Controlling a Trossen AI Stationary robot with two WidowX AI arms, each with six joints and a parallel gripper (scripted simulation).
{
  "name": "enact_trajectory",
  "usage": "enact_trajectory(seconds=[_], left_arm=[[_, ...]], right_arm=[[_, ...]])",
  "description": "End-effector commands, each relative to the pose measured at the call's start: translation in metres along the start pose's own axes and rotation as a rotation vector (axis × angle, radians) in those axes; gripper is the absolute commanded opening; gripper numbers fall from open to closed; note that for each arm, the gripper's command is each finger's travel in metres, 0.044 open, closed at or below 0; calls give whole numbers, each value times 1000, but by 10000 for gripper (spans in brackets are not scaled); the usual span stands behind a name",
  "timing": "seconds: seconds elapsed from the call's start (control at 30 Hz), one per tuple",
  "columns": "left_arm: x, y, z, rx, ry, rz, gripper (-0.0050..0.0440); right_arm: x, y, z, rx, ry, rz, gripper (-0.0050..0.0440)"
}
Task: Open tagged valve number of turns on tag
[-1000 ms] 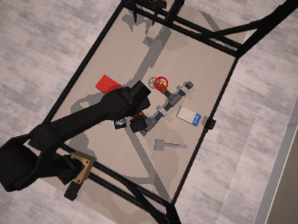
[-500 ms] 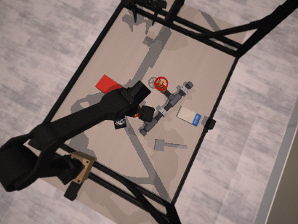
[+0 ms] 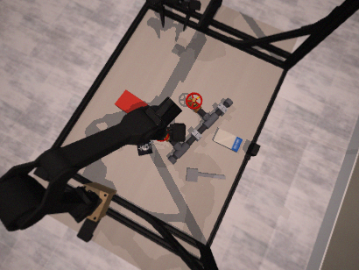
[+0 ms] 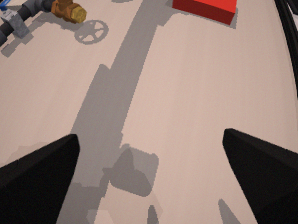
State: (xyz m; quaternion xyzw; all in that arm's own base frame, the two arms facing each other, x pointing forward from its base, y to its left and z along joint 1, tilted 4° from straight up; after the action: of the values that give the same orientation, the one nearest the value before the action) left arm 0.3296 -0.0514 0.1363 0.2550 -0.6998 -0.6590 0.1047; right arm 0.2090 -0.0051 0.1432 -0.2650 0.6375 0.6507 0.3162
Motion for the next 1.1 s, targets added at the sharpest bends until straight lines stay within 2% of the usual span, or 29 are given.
enact_trajectory(seconds=[0.0,0.2,0.27,0.33,0.47,0.57,0.77,0.83,0.9,1.07], left_arm=[[0,0,0,0,-4,0,216],[0,0,0,0,-4,0,360],[0,0,0,0,-4,0,360],[0,0,0,0,-4,0,400],[0,0,0,0,-65,0,400],[0,0,0,0,-318,0,400],[0,0,0,1,-691,0,400],[0,0,0,1,-691,0,400],[0,0,0,1,-878,0,400],[0,0,0,1,-1188,0,400]], right_arm=[[0,0,0,0,0,0,400],[0,0,0,0,0,0,400],[0,0,0,0,0,0,400],[0,0,0,0,0,0,400],[0,0,0,0,0,0,400],[0,0,0,0,0,0,400],[0,0,0,0,0,0,400],[0,0,0,0,0,0,400],[0,0,0,0,0,0,400],[0,0,0,0,0,0,400]])
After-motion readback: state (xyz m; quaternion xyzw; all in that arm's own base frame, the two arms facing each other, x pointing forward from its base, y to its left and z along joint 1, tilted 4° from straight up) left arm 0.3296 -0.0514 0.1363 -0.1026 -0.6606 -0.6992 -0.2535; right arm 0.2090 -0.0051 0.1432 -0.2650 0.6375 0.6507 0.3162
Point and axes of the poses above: on each arm, the point midway between the two fingers, 35 mm back from their tips, its own y axis back along the fingers, its own z axis across the jaws, x = y × z, the point moved 9 cm from there along y, back along the fingers, and after that the axes turned 5 degrees about -y, right-handed, at the moved point
